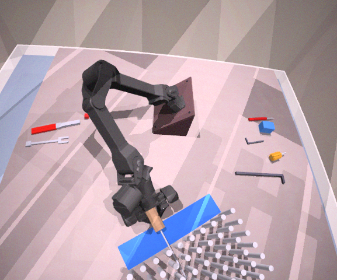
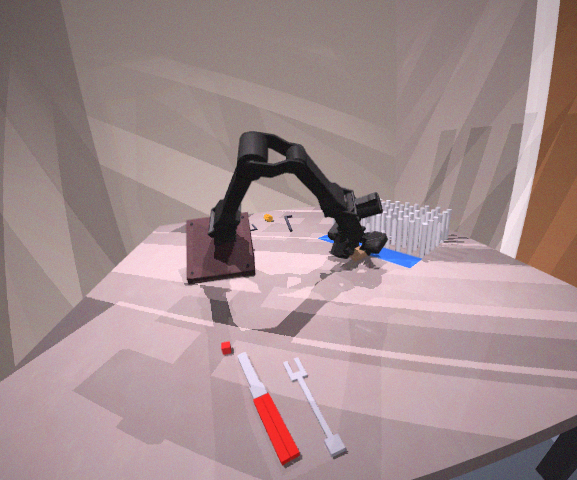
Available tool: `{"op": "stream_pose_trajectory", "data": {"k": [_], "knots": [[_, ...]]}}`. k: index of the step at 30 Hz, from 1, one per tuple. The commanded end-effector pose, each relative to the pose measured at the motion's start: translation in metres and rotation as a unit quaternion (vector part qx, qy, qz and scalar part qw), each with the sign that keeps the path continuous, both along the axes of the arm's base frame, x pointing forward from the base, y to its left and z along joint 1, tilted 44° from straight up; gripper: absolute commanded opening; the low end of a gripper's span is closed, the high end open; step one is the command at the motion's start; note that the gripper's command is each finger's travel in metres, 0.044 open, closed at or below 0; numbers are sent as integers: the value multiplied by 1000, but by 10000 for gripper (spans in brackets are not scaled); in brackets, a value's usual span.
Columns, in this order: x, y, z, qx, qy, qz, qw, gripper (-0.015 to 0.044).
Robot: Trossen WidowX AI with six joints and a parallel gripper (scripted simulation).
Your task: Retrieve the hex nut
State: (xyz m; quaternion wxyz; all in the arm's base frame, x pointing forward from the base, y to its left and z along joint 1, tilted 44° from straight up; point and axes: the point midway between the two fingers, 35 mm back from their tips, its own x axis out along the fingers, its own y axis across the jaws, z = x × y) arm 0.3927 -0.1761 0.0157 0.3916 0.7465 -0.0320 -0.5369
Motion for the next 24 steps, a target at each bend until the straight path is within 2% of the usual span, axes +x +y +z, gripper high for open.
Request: {"op": "stream_pose_trajectory", "data": {"k": [1, 24], "knots": [[-3, 1, 1, 1, 0, 3, 1000, 0], [-18, -3, 6, 1, 0, 3, 1000, 0]]}}
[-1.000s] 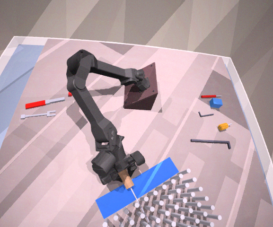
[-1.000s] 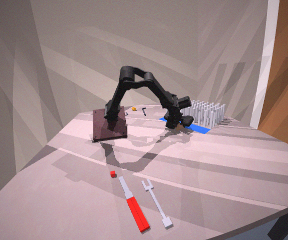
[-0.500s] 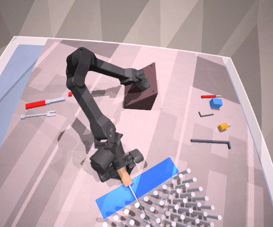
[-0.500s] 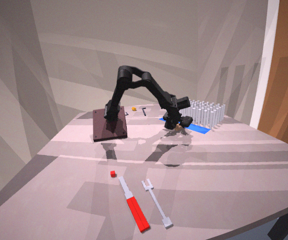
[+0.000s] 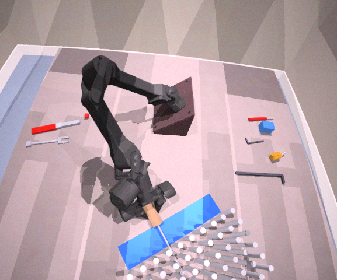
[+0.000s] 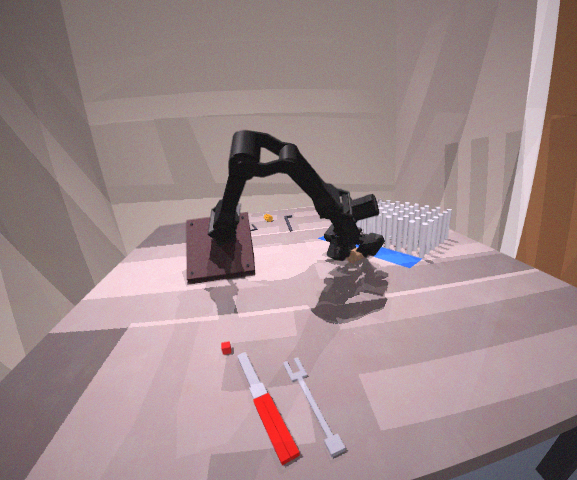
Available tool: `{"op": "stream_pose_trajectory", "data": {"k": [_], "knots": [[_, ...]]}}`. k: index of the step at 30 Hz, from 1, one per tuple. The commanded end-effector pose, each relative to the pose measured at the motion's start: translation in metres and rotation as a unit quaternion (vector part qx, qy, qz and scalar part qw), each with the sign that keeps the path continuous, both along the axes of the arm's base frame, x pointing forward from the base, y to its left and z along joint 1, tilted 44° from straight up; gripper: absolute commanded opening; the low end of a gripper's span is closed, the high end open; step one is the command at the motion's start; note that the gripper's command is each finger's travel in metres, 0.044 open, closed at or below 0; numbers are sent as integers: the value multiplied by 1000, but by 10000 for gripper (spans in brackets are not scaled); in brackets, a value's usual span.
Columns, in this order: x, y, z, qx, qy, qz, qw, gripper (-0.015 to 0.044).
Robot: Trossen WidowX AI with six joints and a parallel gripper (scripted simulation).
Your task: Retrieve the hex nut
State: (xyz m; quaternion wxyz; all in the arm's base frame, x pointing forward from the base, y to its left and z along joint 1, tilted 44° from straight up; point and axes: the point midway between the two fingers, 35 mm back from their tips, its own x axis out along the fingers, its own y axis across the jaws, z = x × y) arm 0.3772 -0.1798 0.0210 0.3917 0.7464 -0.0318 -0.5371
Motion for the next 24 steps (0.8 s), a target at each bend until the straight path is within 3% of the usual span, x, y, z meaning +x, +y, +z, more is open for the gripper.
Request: {"op": "stream_pose_trajectory", "data": {"k": [1, 24], "knots": [[-3, 1, 1, 1, 0, 3, 1000, 0], [-18, -3, 6, 1, 0, 3, 1000, 0]]}}
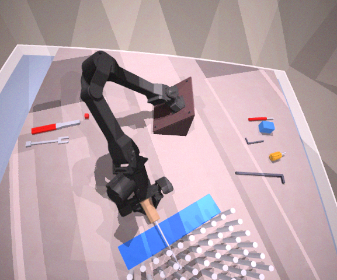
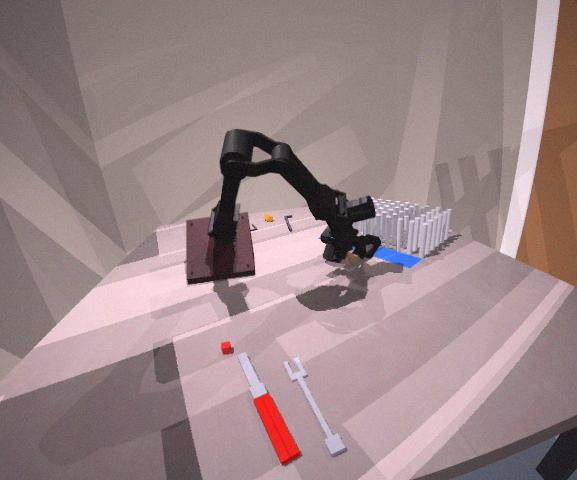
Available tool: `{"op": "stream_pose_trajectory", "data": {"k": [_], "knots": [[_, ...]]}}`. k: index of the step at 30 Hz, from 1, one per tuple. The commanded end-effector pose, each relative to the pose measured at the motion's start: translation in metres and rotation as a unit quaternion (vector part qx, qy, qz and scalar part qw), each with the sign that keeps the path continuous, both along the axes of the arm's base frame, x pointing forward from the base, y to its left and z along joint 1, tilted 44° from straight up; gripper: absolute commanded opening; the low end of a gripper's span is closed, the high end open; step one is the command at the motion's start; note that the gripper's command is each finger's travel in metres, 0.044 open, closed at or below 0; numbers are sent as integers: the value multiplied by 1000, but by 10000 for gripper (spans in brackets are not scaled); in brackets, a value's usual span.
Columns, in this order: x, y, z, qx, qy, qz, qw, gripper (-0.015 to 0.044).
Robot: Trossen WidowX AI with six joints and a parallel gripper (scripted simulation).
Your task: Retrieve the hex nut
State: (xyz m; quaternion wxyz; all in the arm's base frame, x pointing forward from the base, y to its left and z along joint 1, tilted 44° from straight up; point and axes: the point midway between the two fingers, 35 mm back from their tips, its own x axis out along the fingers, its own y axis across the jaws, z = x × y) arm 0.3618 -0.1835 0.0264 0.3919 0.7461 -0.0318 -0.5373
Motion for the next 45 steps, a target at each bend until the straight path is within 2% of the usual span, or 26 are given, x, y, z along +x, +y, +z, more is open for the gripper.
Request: {"op": "stream_pose_trajectory", "data": {"k": [1, 45], "knots": [[-3, 1, 0, 1, 0, 3, 1000, 0], [-31, -6, 10, 1, 1, 3, 1000, 0]]}}
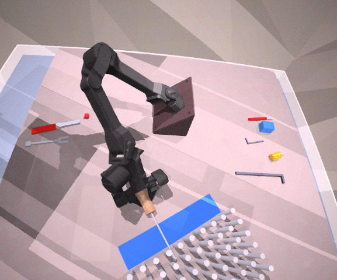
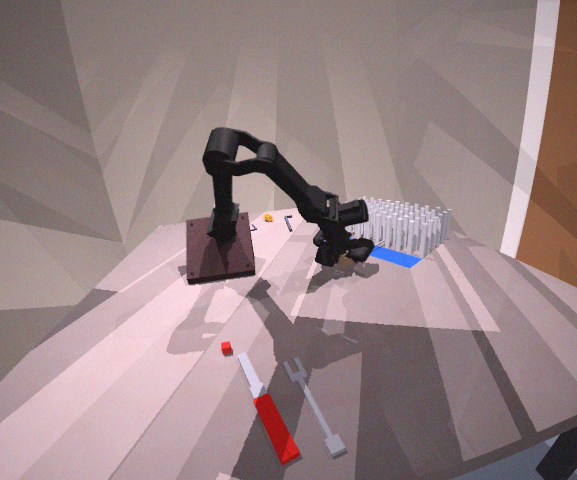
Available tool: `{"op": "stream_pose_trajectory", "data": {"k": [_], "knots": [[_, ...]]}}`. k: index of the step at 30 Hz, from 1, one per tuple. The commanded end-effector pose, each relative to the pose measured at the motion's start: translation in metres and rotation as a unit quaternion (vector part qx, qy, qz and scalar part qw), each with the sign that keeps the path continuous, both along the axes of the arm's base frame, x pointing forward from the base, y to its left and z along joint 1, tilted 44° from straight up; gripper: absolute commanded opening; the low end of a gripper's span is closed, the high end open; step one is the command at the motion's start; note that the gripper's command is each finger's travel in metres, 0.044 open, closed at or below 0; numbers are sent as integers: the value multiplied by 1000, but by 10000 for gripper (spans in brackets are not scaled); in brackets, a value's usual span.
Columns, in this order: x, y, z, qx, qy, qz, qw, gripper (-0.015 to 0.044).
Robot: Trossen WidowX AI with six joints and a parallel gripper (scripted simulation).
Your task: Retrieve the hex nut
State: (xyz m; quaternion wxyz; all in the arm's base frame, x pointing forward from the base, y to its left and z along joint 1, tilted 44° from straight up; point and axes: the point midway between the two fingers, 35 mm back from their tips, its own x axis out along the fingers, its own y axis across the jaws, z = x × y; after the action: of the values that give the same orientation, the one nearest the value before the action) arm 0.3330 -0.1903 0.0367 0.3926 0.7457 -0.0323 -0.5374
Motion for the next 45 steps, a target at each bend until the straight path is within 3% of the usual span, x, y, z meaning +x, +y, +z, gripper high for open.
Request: {"op": "stream_pose_trajectory", "data": {"k": [1, 45], "knots": [[-3, 1, 0, 2, 1, 3, 1000, 0], [-30, -5, 10, 2, 2, 3, 1000, 0]]}}
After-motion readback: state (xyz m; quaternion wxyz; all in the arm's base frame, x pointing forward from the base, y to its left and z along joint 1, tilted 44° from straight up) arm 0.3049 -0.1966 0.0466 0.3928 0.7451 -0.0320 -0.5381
